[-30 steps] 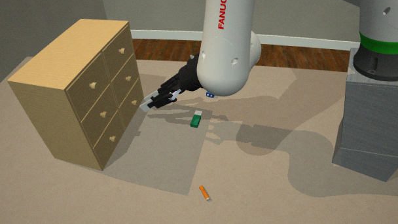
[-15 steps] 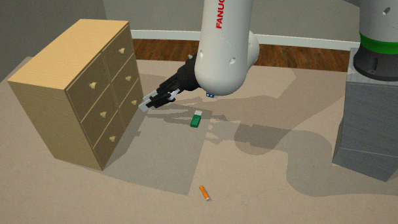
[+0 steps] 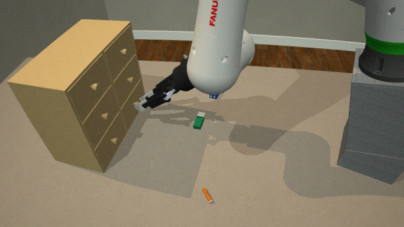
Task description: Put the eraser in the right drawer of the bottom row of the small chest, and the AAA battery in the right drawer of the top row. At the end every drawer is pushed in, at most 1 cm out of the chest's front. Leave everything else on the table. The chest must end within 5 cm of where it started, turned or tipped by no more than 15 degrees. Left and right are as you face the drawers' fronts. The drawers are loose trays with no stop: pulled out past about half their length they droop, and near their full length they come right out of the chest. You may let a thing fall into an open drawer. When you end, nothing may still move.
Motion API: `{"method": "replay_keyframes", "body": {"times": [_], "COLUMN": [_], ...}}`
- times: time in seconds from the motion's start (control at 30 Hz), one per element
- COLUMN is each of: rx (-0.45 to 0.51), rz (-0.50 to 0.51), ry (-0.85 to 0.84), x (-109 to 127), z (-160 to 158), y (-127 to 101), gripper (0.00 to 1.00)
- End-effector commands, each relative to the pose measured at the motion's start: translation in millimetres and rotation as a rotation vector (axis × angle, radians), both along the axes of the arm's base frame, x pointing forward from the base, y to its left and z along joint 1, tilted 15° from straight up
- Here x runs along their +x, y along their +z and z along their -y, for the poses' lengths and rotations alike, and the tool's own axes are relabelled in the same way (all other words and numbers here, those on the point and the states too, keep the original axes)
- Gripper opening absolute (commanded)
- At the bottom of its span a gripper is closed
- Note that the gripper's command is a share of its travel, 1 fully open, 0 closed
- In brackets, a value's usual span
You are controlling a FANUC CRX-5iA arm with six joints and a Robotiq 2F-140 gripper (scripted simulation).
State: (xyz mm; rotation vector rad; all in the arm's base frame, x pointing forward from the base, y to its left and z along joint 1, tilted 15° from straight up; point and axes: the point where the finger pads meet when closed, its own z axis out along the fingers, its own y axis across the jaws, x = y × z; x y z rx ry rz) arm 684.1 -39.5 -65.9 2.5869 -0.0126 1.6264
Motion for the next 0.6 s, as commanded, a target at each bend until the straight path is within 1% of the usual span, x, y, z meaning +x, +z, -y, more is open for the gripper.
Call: {"method": "replay_keyframes", "body": {"times": [0.0,0.57], "rx": [0.0,0.0], "rz": [0.0,0.0], "ry": [0.0,0.0], "x": [5.4,9.9], "z": [0.2,0.4], "y": [1.4,2.5], "gripper": [0.2,0.2]}}
